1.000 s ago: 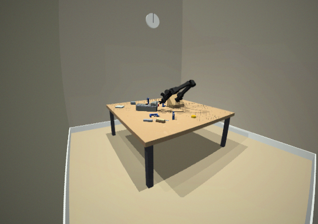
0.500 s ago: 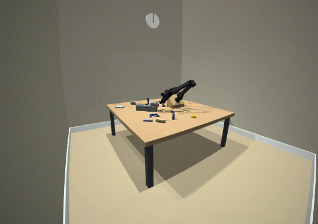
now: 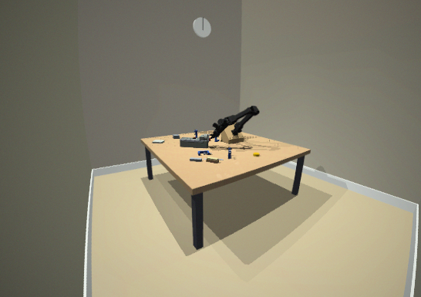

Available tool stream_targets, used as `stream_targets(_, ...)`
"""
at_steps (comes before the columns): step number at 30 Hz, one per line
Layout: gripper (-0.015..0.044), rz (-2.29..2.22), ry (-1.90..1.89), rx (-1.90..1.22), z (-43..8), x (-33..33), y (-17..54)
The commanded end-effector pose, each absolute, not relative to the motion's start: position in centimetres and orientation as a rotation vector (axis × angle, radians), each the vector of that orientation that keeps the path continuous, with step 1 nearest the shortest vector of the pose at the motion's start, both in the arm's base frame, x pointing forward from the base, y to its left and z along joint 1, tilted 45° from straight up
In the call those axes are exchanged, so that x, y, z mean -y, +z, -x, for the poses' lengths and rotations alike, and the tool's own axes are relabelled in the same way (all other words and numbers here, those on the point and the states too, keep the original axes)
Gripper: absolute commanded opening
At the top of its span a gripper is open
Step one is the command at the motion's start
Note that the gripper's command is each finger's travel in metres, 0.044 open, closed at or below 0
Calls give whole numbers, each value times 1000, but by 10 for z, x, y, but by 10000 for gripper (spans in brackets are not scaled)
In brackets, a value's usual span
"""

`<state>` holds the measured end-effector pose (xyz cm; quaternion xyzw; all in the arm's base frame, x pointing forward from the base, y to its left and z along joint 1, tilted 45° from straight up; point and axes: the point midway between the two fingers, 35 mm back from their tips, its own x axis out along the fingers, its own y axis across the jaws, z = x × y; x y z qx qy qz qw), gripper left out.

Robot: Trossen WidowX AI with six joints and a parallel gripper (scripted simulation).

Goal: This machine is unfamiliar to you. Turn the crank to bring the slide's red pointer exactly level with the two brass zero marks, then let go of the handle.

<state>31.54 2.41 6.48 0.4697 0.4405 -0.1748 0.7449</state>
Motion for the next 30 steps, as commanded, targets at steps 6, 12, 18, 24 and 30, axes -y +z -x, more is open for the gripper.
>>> stream_targets(6, 440, -1027, -384, -965, -316, -9, 79)
stream_targets(12, 440, -1026, -384, -965, -314, 10, 98)
stream_targets(18, 440, -1025, -389, -967, -314, 25, 111)
stream_targets(24, 440, -1026, -398, -969, -311, 54, 136)
stream_targets(30, 440, -1000, -312, -980, -326, 60, 130)
